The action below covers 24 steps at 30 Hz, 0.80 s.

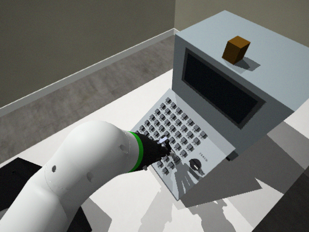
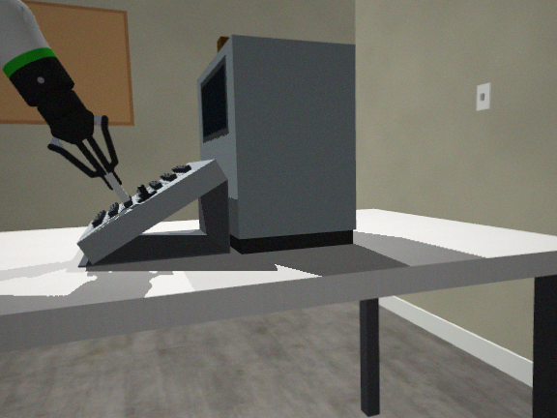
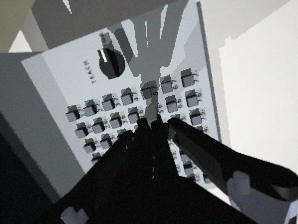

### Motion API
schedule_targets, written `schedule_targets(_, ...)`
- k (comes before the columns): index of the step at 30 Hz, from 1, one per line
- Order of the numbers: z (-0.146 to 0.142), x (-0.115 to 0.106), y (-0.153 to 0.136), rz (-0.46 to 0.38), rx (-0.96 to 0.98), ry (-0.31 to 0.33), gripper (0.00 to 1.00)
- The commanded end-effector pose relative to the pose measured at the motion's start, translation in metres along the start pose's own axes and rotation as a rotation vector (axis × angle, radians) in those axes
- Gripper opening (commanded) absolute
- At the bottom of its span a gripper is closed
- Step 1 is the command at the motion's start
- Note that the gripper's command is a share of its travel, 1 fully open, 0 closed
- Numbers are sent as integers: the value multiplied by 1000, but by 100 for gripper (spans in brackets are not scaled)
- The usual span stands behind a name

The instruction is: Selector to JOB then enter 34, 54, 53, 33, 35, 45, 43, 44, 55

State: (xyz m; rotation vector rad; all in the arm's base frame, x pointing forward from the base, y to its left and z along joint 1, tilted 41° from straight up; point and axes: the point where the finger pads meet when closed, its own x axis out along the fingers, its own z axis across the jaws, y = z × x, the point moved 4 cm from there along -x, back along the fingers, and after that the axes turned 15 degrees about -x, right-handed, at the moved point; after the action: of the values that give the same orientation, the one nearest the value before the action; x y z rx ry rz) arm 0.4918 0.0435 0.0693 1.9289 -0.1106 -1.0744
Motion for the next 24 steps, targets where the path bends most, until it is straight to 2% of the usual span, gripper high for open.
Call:
schedule_targets(1,0,2,0,0,0,1,0)
schedule_targets(24,0,6,0,0,0,1,0)
